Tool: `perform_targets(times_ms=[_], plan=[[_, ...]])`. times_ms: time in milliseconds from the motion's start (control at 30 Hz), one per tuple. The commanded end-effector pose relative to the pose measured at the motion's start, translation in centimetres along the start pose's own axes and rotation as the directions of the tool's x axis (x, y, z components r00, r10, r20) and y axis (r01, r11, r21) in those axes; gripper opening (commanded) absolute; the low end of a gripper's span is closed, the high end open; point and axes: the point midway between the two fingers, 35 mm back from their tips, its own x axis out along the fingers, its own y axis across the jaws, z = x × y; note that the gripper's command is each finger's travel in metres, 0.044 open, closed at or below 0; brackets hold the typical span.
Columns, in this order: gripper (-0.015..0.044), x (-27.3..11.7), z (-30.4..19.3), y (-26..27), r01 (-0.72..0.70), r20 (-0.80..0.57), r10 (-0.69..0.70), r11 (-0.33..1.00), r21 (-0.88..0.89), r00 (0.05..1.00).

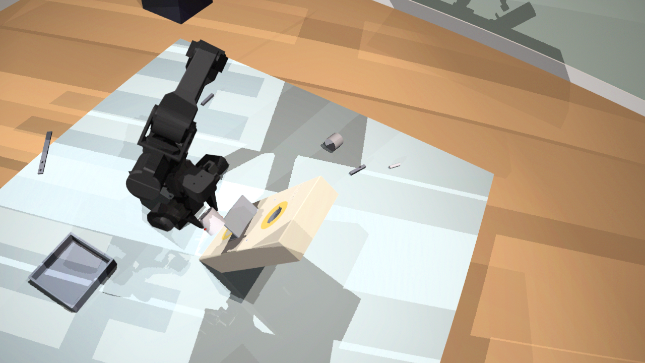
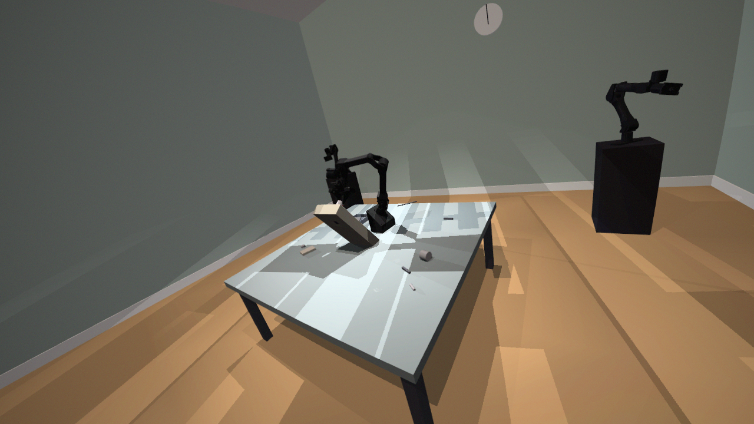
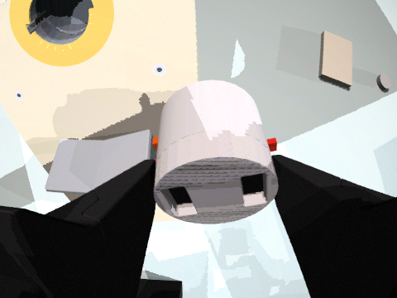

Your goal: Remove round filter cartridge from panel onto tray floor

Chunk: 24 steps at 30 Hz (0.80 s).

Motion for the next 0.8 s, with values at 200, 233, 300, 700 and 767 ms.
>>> perform_targets(times_ms=[200, 233, 300, 700, 767], plan=[[0.0, -1.7, -3.2, -6.2, 0.193, -0.068, -0.18, 0.926, 0.324, 0.981], [0.0, -1.9, -3.5, -6.9, 0.214, -0.076, -0.2, 0.909, 0.358, 0.977], [0.0, -2.3, -4.3, -8.2, 0.255, -0.093, -0.238, 0.869, 0.424, 0.967], [0.0, -5.5, -9.5, -15.3, 0.433, -0.206, -0.448, 0.495, 0.754, 0.87], [0.0, -5.7, -9.8, -15.7, 0.437, -0.212, -0.458, 0.468, 0.768, 0.863]])
